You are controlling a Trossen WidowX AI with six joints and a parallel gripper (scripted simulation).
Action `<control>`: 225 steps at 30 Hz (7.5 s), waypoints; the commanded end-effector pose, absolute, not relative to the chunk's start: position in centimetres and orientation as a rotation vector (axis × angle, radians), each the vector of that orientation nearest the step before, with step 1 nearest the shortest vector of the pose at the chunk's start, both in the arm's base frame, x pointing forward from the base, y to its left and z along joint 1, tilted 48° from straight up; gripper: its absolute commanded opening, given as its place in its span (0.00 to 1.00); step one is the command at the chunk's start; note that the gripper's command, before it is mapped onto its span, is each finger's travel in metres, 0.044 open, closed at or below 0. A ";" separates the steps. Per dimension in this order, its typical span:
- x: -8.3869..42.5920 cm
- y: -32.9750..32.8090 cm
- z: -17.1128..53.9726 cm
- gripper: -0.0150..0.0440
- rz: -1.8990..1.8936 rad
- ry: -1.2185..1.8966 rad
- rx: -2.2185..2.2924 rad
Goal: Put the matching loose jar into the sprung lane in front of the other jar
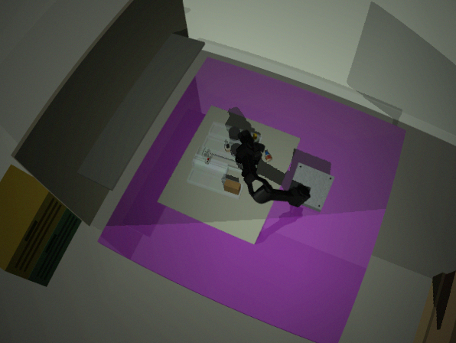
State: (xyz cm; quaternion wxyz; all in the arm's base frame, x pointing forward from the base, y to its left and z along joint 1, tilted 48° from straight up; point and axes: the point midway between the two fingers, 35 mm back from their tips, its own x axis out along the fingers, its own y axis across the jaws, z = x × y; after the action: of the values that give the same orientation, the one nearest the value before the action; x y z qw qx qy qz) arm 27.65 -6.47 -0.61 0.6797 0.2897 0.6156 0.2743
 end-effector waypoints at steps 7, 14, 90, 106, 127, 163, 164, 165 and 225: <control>27.9 -6.4 -0.8 0.25 0.611 1.380 0.660; 28.1 -6.4 -0.8 0.25 0.611 1.380 0.660; 30.7 -6.7 -0.5 0.25 0.611 1.379 0.659; 31.2 -6.8 -0.3 0.25 0.611 1.379 0.659; 31.9 -6.9 -0.1 0.25 0.611 1.378 0.659; 32.9 -7.1 0.1 0.25 0.612 1.378 0.659; 32.9 -7.0 0.1 0.25 0.612 1.378 0.659; 32.9 -7.0 0.1 0.25 0.612 1.378 0.659; 33.4 -7.0 0.0 0.25 0.612 1.378 0.659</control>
State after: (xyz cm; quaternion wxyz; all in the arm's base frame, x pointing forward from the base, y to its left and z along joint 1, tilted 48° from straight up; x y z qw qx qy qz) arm 32.54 -6.70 -0.33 0.6697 0.2950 0.6250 0.2717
